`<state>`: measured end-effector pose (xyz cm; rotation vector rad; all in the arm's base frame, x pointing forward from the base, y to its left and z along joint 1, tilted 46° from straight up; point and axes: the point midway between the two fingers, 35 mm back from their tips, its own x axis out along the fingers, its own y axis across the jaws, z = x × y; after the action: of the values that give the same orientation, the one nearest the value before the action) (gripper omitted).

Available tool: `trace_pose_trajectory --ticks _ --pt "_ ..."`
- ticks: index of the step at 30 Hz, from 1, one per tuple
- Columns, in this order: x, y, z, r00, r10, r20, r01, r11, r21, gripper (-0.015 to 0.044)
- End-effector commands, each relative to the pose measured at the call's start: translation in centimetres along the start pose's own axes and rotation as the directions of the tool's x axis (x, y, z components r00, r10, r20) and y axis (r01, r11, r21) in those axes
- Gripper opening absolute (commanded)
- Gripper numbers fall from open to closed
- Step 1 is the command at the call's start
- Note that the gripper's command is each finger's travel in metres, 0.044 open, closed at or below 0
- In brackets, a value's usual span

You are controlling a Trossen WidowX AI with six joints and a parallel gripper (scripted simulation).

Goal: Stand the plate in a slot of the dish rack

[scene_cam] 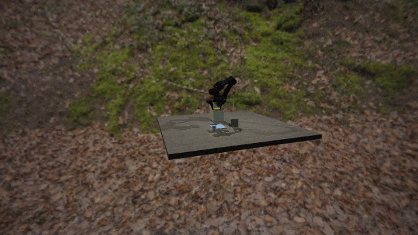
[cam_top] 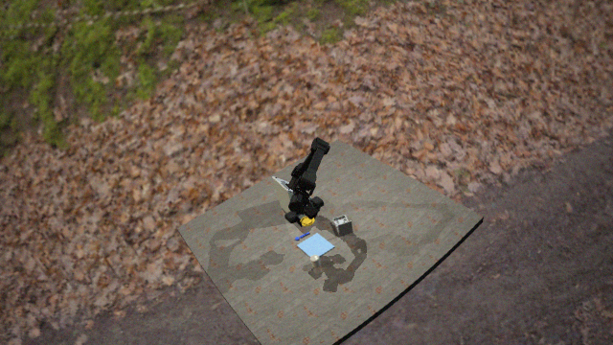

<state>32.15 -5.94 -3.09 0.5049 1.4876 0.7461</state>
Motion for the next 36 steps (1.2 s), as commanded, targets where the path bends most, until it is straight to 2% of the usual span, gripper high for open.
trace_pose_trajectory --ticks 1,9,17,26,36 --pt "-0.6 1.5 0.0 1.000 -0.009 0.001 0.009 0.997 0.077 0.0000" --pt "-1.2 5.4 -0.5 1.000 -0.013 0.001 0.012 0.939 0.345 0.0000" --pt "-1.5 9.2 -1.4 1.000 -0.015 0.000 0.012 0.810 0.586 0.0000" --pt "-1.5 13.1 -3.0 1.000 -0.014 0.000 0.008 0.594 0.804 0.0000" --pt "-1.3 16.9 -5.3 1.000 -0.011 -0.001 0.004 0.291 0.957 0.0000"
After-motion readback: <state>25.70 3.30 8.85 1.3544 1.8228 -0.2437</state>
